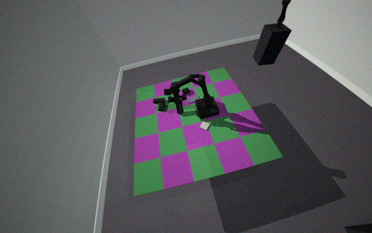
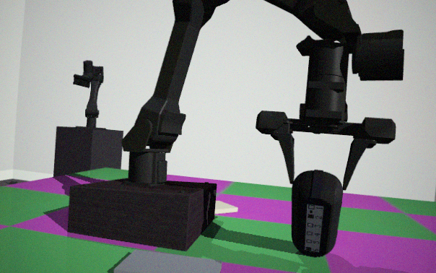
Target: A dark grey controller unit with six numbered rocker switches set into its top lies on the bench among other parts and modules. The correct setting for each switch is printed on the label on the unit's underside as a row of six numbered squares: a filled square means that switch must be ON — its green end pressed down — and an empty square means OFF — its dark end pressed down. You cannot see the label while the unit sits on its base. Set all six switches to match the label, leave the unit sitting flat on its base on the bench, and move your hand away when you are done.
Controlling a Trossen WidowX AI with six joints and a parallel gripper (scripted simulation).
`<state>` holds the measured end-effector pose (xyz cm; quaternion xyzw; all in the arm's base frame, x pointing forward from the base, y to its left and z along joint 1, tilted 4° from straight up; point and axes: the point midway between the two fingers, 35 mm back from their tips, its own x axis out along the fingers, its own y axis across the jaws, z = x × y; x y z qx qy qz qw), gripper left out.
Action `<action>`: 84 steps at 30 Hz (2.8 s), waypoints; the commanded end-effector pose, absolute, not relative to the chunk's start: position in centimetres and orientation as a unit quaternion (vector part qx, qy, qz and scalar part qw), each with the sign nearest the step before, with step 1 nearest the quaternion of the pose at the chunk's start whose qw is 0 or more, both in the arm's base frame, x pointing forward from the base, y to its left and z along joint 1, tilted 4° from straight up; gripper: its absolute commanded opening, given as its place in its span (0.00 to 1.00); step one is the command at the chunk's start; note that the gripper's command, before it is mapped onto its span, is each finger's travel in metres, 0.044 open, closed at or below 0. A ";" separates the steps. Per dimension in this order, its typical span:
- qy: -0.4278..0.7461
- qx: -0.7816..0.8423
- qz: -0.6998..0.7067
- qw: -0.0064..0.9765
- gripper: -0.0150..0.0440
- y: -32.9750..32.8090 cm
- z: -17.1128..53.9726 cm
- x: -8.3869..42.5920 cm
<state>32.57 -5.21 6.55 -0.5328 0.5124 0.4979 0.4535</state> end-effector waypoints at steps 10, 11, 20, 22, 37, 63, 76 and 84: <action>0.515 -0.540 0.492 0.449 0.82 -3.7 7.1 32.5; 0.515 -0.540 0.492 0.448 0.82 -3.7 7.1 32.5; 0.520 -0.545 0.487 0.443 0.82 -2.9 7.3 32.5; 0.520 -0.546 0.486 0.442 0.82 -2.7 7.3 32.5; 0.527 -0.553 0.477 0.435 0.82 -1.5 7.7 32.4; 0.533 -0.560 0.469 0.427 0.82 0.7 8.0 32.2; 0.527 -0.553 0.477 0.434 0.82 1.7 8.1 32.2; 0.523 -0.549 0.482 0.439 0.83 2.3 8.2 32.1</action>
